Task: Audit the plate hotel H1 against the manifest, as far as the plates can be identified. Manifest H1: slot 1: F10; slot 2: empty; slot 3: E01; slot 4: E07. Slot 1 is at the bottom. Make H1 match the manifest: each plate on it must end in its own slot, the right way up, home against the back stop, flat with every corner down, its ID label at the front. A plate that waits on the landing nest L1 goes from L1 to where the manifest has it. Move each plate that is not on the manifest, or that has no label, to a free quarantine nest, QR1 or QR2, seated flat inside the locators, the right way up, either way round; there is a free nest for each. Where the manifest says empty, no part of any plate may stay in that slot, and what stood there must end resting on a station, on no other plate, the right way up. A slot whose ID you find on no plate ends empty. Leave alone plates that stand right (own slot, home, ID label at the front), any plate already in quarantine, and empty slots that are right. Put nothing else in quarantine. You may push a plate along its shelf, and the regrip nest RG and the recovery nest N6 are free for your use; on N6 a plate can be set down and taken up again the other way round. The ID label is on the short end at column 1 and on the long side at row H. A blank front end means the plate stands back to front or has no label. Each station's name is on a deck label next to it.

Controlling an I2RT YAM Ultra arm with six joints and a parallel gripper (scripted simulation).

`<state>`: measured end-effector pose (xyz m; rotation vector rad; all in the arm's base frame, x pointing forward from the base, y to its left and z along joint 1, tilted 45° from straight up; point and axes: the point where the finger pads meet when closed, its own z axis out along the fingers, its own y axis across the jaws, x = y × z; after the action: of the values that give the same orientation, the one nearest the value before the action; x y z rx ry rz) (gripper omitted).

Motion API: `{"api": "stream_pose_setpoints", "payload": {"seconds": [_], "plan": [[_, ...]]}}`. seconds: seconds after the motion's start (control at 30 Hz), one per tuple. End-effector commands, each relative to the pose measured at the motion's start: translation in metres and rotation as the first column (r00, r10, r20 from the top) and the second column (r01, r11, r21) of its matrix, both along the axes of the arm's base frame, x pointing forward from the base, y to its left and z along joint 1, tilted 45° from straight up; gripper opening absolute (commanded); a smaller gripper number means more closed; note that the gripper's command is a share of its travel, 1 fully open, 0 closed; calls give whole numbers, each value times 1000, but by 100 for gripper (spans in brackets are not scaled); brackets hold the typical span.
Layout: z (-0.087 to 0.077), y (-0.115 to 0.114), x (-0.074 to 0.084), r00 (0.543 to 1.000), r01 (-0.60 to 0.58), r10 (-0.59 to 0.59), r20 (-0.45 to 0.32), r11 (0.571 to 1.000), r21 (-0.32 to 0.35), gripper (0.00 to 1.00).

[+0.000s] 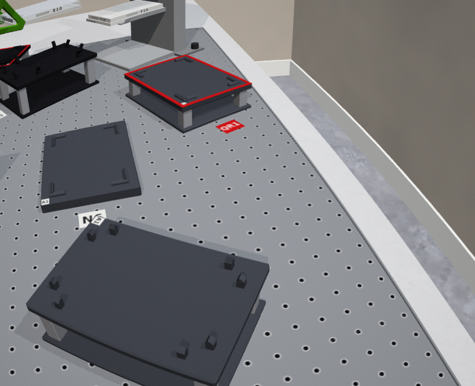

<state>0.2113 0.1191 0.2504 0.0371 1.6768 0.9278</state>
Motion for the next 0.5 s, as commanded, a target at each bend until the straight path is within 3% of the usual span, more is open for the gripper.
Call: {"api": "stream_pose_setpoints", "payload": {"seconds": [0.0,0.47], "plan": [[6,-4,3,999,31,-31,22,999,8,86],[2,0,3,999,31,-31,22,999,8,86]]}}
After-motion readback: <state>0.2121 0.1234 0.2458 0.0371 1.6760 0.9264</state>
